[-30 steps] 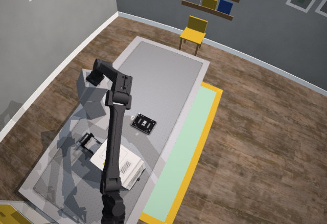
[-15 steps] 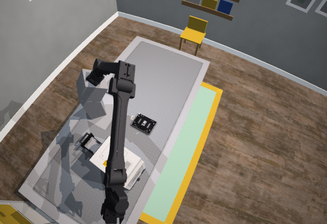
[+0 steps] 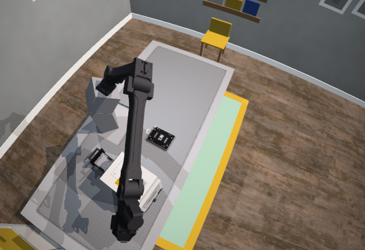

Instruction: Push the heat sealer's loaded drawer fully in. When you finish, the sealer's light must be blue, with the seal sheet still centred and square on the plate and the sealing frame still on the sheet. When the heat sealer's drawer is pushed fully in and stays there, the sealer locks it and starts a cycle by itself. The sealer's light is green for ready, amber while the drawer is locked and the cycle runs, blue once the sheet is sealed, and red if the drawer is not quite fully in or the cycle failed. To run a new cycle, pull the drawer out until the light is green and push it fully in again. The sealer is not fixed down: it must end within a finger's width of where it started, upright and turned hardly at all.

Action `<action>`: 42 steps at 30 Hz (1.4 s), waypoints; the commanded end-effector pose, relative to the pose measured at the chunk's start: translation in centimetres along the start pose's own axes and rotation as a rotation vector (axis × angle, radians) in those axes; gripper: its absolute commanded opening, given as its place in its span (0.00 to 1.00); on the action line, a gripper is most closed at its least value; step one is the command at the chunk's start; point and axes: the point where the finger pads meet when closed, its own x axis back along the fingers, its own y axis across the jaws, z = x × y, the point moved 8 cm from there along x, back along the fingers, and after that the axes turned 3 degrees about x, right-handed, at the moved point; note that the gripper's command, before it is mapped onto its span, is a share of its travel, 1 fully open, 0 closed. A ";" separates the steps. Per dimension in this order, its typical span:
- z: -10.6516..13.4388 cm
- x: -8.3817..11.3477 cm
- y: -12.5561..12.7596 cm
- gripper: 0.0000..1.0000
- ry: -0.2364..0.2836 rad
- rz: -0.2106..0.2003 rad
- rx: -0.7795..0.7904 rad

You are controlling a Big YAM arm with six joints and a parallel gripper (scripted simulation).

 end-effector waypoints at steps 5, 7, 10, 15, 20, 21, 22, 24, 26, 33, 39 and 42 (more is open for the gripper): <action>-3.4 4.9 1.9 0.45 -0.013 0.022 0.069; -0.9 4.7 -0.4 0.45 0.042 0.047 0.049; -0.6 5.8 -0.7 0.45 0.067 0.068 0.058; 0.0 7.5 -1.5 0.45 0.101 0.090 0.064; 0.9 8.9 -0.6 0.45 0.167 0.121 0.103; 0.9 8.9 -0.6 0.45 0.167 0.121 0.103; 0.9 8.9 -0.6 0.45 0.167 0.121 0.103; 0.7 9.7 -1.7 0.45 0.153 0.124 0.091; 1.3 10.2 -1.2 0.45 0.194 0.140 0.110; 2.1 12.5 -2.1 0.45 0.216 0.157 0.118; 3.1 13.5 -0.8 0.45 0.300 0.184 0.161; 3.1 14.6 -2.2 0.45 0.280 0.187 0.146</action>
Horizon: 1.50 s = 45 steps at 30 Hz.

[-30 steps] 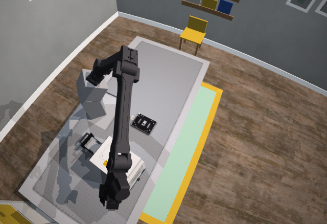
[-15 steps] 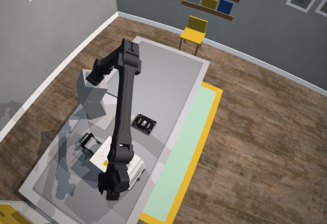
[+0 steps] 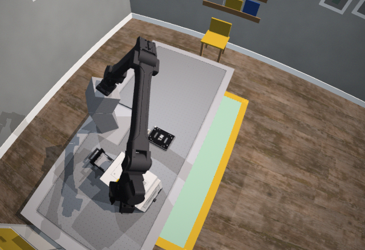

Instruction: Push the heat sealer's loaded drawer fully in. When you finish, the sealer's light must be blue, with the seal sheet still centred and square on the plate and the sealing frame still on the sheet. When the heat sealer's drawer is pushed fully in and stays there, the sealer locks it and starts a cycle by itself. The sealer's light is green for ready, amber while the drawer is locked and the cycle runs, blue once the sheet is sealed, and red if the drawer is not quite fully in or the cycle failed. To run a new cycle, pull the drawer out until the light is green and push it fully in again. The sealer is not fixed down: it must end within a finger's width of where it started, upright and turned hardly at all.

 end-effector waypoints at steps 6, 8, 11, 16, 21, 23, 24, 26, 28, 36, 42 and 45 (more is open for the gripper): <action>1.6 3.7 -1.4 0.45 0.053 0.032 0.038; 2.1 4.2 -2.1 0.45 0.052 0.034 0.030; 0.8 6.3 0.1 0.45 0.059 0.047 0.089; 3.5 5.5 -1.5 0.45 0.122 0.055 0.073; 2.8 8.1 -0.6 0.45 0.128 0.072 0.117; 4.4 7.7 -1.3 0.45 0.169 0.078 0.115; 5.5 7.3 -1.9 0.45 0.193 0.078 0.106; 6.1 7.8 -2.7 0.45 0.192 0.080 0.095; 6.7 8.3 -2.9 0.45 0.192 0.080 0.094; 8.0 9.6 -2.8 0.45 0.264 0.099 0.134; 9.2 10.3 -2.1 0.45 0.259 0.096 0.151; 8.3 11.0 -1.9 0.45 0.234 0.095 0.154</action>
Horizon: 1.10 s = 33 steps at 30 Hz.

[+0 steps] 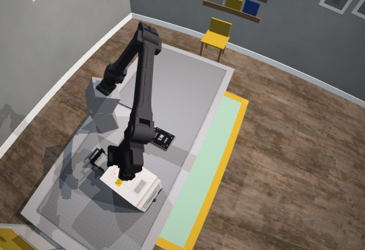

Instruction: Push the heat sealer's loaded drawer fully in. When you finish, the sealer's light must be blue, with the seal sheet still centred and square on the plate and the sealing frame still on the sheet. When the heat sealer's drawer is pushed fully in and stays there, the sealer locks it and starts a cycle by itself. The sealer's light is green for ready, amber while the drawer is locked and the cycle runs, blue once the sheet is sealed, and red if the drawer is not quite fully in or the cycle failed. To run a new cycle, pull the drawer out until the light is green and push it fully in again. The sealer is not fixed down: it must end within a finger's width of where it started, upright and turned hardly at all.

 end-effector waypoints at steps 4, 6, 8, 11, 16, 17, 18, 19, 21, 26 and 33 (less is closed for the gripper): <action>0.5 -1.4 -1.4 0.45 0.045 -0.036 -0.069; 0.6 -1.5 -0.4 0.45 0.010 -0.033 -0.050; 1.1 -0.8 0.2 0.45 -0.017 -0.031 -0.038; 1.6 -3.7 -1.6 0.45 0.039 -0.066 -0.111; 2.7 -4.8 -1.6 0.45 0.040 -0.085 -0.136; 2.9 -5.6 -1.7 0.45 0.058 -0.098 -0.154; 3.2 -6.0 -1.7 0.45 0.058 -0.098 -0.154; 3.2 -6.0 -1.7 0.45 0.058 -0.098 -0.154; 3.3 -5.9 0.1 0.45 0.053 -0.094 -0.117; 4.5 -7.9 -1.8 0.45 0.069 -0.117 -0.179; 6.1 -10.2 -1.9 0.45 0.089 -0.149 -0.221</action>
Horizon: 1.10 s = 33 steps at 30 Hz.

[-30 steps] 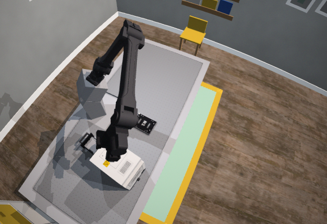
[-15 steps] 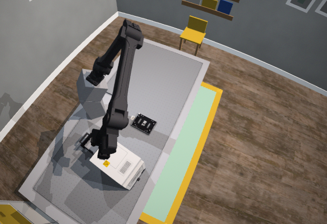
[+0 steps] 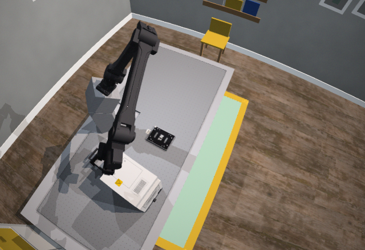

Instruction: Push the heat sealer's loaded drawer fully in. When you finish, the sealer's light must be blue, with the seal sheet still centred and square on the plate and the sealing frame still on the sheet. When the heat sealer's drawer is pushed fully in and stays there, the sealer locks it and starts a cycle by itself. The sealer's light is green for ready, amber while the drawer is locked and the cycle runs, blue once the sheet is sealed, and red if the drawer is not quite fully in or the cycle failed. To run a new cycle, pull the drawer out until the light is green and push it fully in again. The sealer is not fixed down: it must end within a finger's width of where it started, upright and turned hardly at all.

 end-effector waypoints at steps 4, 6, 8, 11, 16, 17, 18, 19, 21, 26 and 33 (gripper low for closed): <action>0.2 -2.1 -1.5 0.45 0.015 -0.026 -0.078; 0.8 -2.9 -0.3 0.45 0.019 -0.020 -0.050; 1.2 -3.6 -0.6 0.45 0.019 -0.020 -0.052; 1.6 -4.5 -2.2 0.45 0.034 -0.058 -0.121; 2.7 -6.3 -1.2 0.45 0.039 -0.052 -0.091; 2.9 -6.6 -1.2 0.45 0.040 -0.052 -0.088; 2.9 -6.7 -2.8 0.45 0.046 -0.077 -0.146; 3.1 -7.1 -3.0 0.45 0.053 -0.090 -0.164; 3.1 -7.1 -3.0 0.45 0.053 -0.090 -0.164; 4.2 -9.0 -2.1 0.45 0.058 -0.084 -0.136; 5.5 -11.3 -3.1 0.45 0.077 -0.116 -0.182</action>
